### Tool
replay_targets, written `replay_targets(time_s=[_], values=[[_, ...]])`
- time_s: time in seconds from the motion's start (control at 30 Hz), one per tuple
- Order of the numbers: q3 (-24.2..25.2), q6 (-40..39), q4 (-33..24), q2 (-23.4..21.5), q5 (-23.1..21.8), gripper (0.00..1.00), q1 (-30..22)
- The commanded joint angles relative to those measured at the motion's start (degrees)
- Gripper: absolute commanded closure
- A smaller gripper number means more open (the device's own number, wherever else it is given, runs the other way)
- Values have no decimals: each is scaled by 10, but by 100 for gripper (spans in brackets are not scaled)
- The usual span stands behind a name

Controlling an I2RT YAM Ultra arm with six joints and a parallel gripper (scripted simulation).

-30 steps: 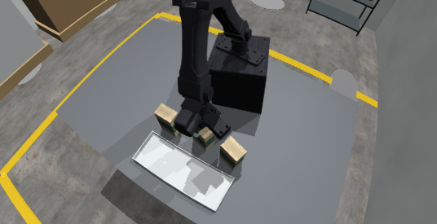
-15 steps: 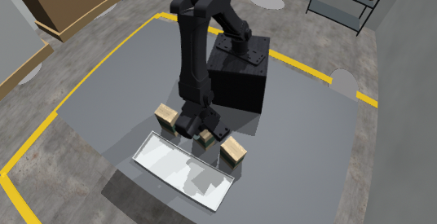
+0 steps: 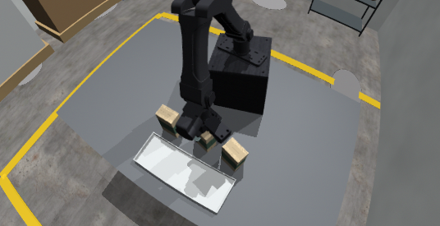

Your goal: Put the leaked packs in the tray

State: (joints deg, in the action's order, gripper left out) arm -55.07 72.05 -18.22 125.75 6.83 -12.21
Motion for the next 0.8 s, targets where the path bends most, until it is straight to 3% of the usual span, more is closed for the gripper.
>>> replay_targets(time_s=[0.0,0.73,0.77], values=[[-15,3,11,-2,-2,21,2],[-15,3,11,-2,-2,21,2],[-15,3,11,-2,-2,74,2]])
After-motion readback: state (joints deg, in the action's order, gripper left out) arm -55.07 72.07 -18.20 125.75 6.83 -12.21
